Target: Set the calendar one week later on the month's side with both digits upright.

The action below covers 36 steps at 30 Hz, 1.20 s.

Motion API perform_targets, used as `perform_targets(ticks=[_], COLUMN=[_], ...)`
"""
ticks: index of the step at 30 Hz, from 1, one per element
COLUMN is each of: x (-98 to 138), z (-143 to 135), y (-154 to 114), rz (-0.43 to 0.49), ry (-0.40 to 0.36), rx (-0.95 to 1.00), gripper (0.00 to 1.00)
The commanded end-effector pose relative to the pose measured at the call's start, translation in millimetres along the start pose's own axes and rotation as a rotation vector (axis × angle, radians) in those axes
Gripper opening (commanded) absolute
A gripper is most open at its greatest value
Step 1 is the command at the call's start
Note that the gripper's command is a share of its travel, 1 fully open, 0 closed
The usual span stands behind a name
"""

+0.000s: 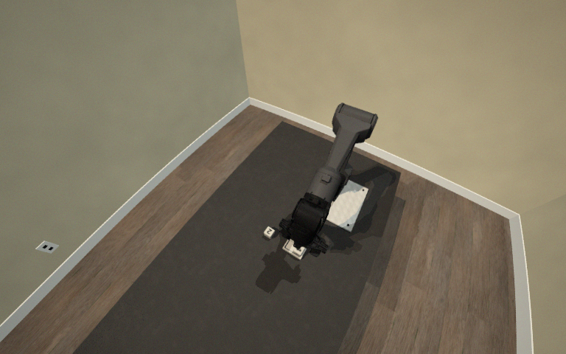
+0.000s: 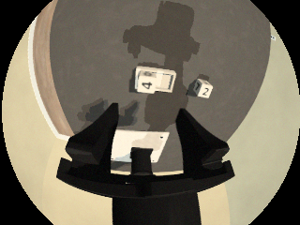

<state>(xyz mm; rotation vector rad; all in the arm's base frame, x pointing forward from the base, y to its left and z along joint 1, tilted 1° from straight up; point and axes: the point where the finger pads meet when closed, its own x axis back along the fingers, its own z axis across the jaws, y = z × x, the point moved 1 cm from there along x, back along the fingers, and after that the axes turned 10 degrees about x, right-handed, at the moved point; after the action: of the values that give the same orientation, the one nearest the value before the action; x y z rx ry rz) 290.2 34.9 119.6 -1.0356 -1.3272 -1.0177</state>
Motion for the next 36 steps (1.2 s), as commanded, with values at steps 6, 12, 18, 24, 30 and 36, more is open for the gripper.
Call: perform_targets(ticks=[6,12,18,24,30,36], x=[-2,-8,-12,-17,-20,-20], z=[-14,-49,-73,-104,-122,-122], y=[1,-1,-5,-14,-21,-21], rz=[-0.003,-0.003,-0.003,-0.003,-0.002,-0.003], ry=[0.001,0.0,0.001,0.001,0.002,0.002], rx=[-0.175,-0.62,-0.919,-1.32,-1.563,-1.567], gripper=[1.0,1.0,1.0,1.0,1.0,0.59])
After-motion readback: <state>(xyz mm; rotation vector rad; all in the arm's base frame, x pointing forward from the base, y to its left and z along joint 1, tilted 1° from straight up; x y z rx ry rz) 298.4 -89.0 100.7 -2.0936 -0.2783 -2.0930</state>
